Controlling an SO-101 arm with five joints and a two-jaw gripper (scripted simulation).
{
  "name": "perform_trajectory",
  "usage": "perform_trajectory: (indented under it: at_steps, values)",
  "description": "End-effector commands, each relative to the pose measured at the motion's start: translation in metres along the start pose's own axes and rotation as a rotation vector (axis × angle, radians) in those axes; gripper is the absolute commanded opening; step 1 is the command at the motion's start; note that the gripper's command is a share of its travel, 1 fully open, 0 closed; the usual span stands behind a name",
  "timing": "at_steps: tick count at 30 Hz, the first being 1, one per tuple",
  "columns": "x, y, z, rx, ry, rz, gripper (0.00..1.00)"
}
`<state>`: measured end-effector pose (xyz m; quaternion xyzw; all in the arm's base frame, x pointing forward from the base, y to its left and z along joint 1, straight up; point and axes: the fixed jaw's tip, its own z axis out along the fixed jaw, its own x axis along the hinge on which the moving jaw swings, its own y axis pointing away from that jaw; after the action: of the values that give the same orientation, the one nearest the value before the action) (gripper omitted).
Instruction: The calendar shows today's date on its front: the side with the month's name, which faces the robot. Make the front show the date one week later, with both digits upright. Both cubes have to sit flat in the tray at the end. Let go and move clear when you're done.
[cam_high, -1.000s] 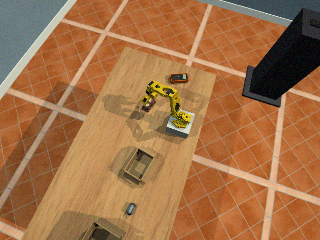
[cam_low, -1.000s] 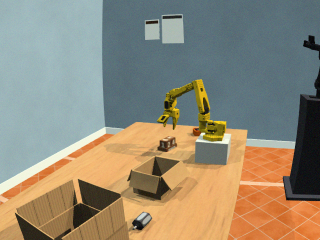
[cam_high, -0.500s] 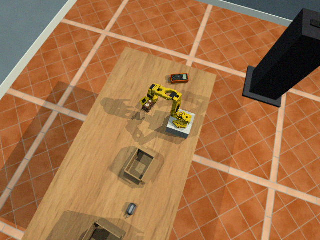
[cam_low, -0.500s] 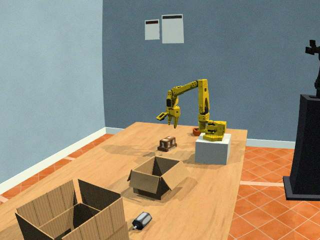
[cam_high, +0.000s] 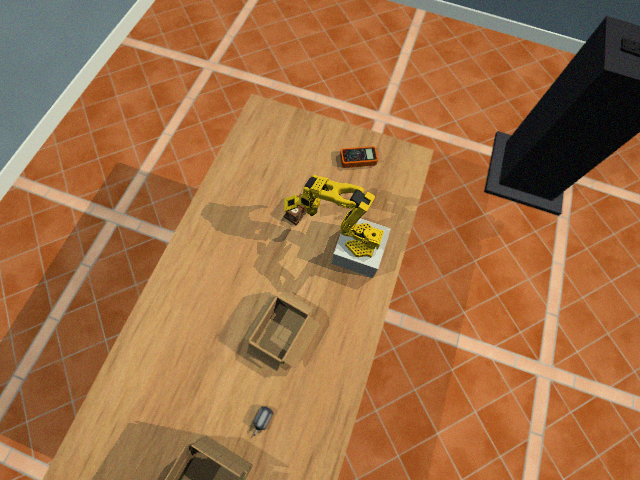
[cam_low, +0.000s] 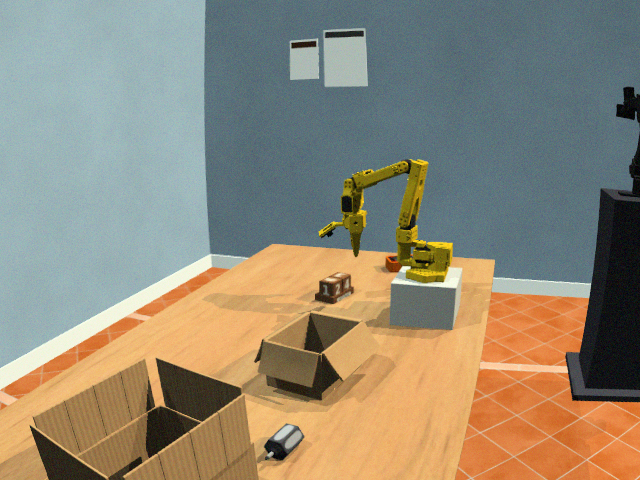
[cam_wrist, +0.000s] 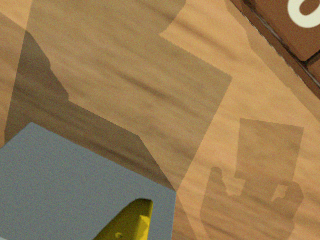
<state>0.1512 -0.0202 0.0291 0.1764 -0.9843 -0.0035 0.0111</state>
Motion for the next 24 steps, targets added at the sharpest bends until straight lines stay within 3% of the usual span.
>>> perform_trajectory:
  at_steps: [1,10,24]
  values:
    - [0.006,0.010,-0.002,0.001,-0.003,0.108,0.36]
    - [0.013,0.021,-0.001,0.002,-0.003,0.285,0.36]
    - [0.016,0.025,-0.001,0.002,-0.003,0.361,0.36]
